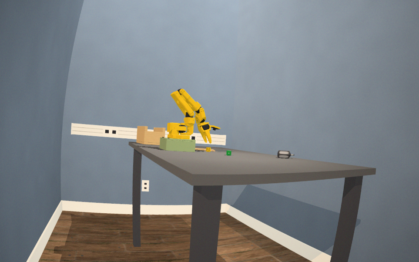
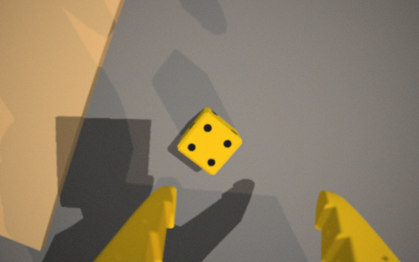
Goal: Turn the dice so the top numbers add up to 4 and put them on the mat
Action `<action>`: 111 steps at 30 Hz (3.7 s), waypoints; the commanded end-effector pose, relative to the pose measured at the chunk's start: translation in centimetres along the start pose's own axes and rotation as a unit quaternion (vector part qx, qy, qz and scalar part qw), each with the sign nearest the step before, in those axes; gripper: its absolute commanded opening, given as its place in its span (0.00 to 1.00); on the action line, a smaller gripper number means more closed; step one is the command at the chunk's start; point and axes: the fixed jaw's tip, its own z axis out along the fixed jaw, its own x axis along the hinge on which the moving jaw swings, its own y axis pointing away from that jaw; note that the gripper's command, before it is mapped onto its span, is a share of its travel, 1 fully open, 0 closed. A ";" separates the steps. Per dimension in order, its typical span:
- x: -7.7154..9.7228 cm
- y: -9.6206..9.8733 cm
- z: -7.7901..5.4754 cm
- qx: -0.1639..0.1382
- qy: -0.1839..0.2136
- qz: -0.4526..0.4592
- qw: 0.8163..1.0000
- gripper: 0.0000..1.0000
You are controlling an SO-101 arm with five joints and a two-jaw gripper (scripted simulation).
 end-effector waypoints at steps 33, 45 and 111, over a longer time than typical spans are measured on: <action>-2.3 1.0 1.6 -0.018 -0.088 -0.021 0.996 0.28; -1.4 4.4 1.3 -0.062 -0.083 -0.116 0.988 0.28; 9.2 17.0 -2.3 -0.253 -0.059 -0.514 0.818 0.28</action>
